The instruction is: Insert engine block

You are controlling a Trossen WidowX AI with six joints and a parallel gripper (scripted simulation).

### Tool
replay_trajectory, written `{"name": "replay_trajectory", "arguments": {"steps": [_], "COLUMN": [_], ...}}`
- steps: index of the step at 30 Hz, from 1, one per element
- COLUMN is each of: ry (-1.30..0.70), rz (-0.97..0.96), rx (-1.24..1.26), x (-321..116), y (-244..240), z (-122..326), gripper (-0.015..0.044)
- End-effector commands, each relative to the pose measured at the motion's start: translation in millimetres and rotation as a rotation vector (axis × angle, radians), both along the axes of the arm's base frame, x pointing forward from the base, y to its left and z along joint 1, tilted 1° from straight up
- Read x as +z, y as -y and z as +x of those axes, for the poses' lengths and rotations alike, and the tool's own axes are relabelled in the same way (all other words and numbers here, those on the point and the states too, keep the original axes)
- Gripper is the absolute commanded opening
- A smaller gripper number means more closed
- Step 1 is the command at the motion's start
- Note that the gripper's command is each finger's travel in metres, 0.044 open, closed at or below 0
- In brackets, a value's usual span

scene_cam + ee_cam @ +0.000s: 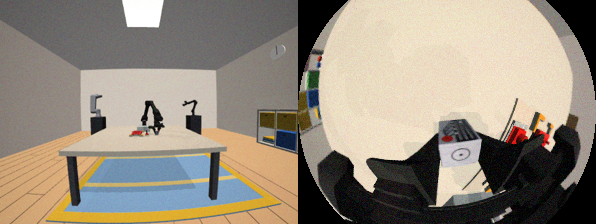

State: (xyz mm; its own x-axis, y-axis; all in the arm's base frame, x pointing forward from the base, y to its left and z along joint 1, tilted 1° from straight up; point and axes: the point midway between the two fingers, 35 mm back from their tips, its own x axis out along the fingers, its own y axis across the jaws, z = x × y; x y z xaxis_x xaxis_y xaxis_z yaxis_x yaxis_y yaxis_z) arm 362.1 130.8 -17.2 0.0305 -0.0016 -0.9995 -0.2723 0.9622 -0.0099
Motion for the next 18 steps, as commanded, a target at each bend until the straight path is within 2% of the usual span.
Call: {"name": "replay_trajectory", "arguments": {"steps": [1,18], "ry": [0.028,0.025], "rz": [0.026,0.022], "rx": [-0.013,-0.009], "x": [7,54], "y": [-3,-4], "z": [4,12], "gripper": [0.0,0.0]}}
